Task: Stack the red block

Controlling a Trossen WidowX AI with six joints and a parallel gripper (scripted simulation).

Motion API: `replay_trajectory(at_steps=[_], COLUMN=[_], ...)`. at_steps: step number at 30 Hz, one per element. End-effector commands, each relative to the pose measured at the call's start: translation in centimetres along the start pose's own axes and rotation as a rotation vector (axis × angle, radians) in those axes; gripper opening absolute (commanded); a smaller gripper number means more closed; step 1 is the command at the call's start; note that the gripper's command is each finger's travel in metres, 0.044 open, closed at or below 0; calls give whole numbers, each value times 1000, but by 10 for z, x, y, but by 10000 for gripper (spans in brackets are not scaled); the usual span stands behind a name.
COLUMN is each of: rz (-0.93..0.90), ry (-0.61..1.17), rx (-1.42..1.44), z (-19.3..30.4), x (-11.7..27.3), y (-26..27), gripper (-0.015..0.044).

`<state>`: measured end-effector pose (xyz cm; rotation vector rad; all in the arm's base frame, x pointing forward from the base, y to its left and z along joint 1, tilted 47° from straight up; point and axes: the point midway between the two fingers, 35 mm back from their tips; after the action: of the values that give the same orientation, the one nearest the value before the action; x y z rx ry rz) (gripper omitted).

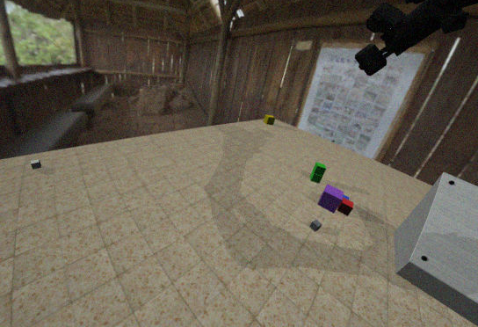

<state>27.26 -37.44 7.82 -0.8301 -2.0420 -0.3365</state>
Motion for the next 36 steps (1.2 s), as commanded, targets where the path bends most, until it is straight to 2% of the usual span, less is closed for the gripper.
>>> replay_trajectory(at_steps=[1,7,15,27,36], rz=[-216,-542,-989,-1003,-1005], ry=[172,407,718,727,728], rx=[106,217,242,240,239], z=[53,130,223,222,250], x=[-12,-1,61,64,50], y=[57,133,211,214,244], gripper=[440,440,440,440,440])
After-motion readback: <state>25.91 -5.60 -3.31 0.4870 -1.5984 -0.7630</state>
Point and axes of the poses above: the point midway between the two fingers, 35 mm back from their tips, its own x axis back along the fingers, its own y axis across the jaws, z = x × y, and after that the axes turned 5 degrees about -x, right-handed
